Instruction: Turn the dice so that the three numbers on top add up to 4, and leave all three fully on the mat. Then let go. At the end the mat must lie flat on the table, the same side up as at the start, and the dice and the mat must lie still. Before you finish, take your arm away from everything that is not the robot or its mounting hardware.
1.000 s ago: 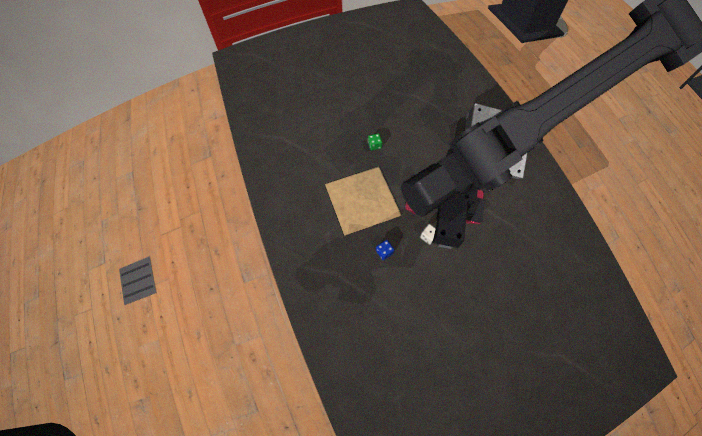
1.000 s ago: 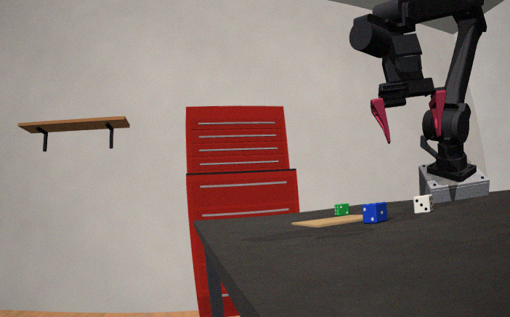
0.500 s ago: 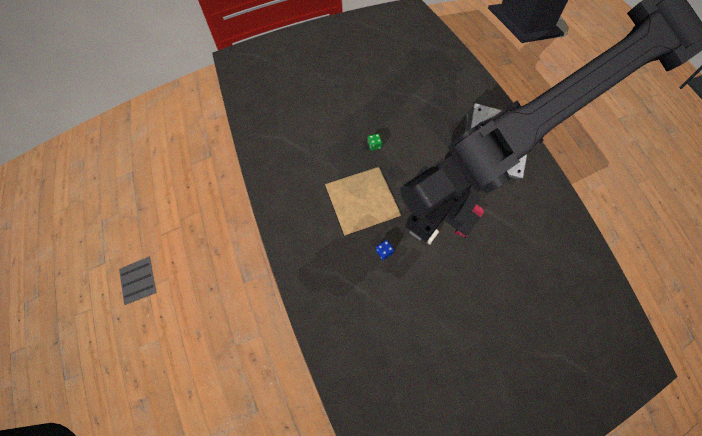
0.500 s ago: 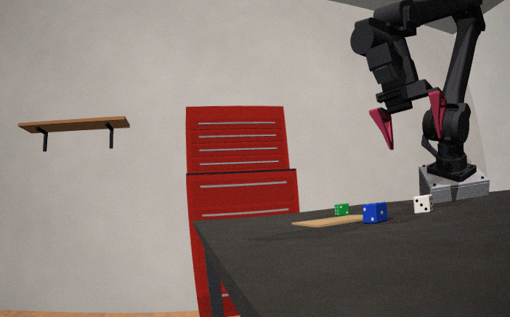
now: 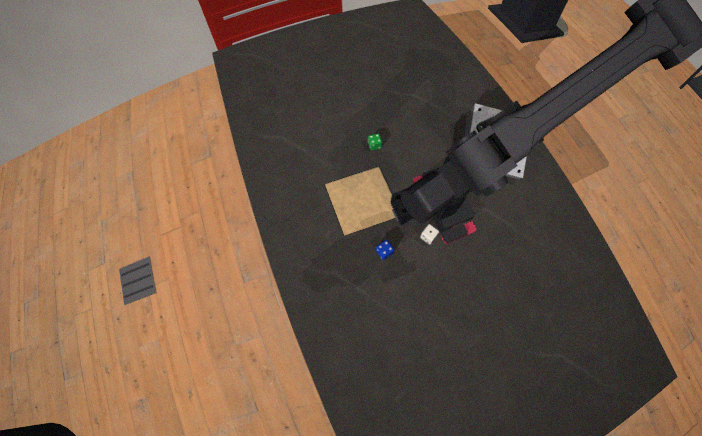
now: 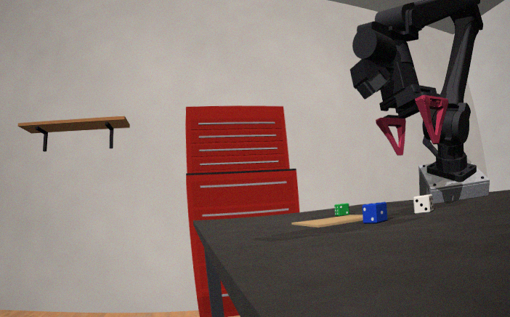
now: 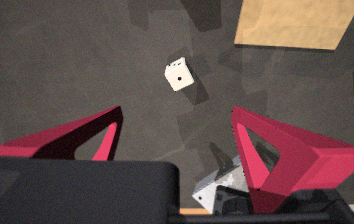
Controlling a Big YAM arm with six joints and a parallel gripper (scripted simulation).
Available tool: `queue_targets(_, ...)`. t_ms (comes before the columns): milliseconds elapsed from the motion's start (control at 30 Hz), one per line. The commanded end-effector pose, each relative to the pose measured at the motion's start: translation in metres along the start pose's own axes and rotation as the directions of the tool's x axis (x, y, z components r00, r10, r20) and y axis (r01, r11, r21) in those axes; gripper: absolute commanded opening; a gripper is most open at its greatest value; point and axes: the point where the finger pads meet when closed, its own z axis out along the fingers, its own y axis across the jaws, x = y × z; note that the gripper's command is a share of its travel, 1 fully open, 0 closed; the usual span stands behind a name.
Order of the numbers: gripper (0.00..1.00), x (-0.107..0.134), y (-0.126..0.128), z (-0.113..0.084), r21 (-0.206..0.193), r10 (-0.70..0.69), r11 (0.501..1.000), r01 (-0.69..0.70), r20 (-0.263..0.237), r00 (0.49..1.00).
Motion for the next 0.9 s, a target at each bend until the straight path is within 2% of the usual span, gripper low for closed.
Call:
queue_targets(0,1.0,-0.002,0.0,0.003,0.003,0.125,0.992,-0.125,0.005,0.992)
queue_targets(67,1.0,-0.002,-0.001,0.003,-0.001,0.239,0.971,-0.239,0.015,0.971)
queue_targets(233,1.0,-0.001,0.0,0.008,0.002,0.377,0.926,-0.377,0.003,0.926)
queue_targets(400,1.0,-0.001,0.001,0.01,-0.003,0.543,0.84,-0.543,0.008,0.84)
queue_targets(433,1.0,-0.001,0.001,0.01,-0.004,0.547,0.837,-0.547,0.008,0.837)
queue_targets(500,1.0,0.0,0.0,0.013,0.001,0.625,0.781,-0.625,0.005,0.781)
queue_targets(600,1.0,0.0,0.0,0.014,0.002,0.641,0.767,-0.641,0.005,0.767)
queue_targets(700,1.0,0.0,0.0,0.016,0.002,0.742,0.67,-0.742,0.005,0.67)
queue_targets(867,1.0,0.0,-0.001,0.017,-0.005,0.84,0.543,-0.84,0.009,0.543)
